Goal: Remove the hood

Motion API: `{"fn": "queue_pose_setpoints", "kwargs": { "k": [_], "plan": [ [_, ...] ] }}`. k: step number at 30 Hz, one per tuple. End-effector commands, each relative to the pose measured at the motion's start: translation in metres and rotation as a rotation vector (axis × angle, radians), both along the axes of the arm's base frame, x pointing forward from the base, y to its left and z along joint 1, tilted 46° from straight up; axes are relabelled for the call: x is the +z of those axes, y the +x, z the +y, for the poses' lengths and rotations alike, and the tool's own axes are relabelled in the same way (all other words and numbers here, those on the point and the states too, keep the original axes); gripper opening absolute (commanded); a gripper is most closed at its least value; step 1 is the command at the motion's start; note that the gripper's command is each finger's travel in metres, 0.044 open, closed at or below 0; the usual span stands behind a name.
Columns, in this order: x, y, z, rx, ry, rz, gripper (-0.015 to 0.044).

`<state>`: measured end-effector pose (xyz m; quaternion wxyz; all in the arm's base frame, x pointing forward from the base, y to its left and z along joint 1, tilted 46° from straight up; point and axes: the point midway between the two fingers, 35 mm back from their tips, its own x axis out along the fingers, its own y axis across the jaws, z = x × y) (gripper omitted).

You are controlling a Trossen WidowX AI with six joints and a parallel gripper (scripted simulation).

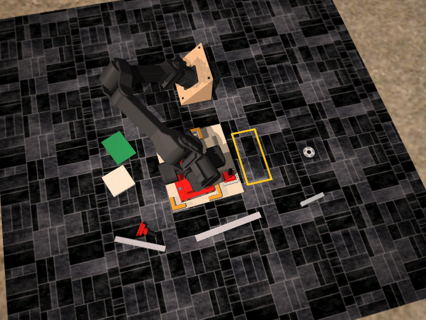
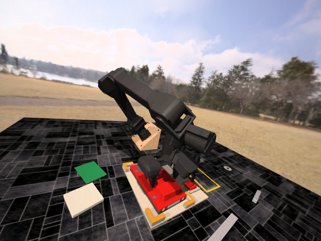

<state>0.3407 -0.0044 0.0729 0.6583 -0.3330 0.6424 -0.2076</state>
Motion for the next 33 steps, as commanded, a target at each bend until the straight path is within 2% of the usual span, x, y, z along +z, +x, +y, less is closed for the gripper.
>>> {"fn": "queue_pose_setpoints", "kwargs": {
  "k": [1,14,18,27,33],
  "plan": [
    [-0.0009,0.0004,-0.0017,0.003,-0.006,0.0,0.044],
    [-0.0052,0.0008,-0.0063,0.003,-0.006,0.0,0.044],
    [-0.0047,0.0005,-0.005,0.0,0.0,0.0,0.0335],
    [-0.0047,0.0005,-0.005,0.0,0.0,0.0,0.0275],
    [-0.0032,0.0004,-0.0034,0.0,0.0,0.0,0.0117]
  ]
}}
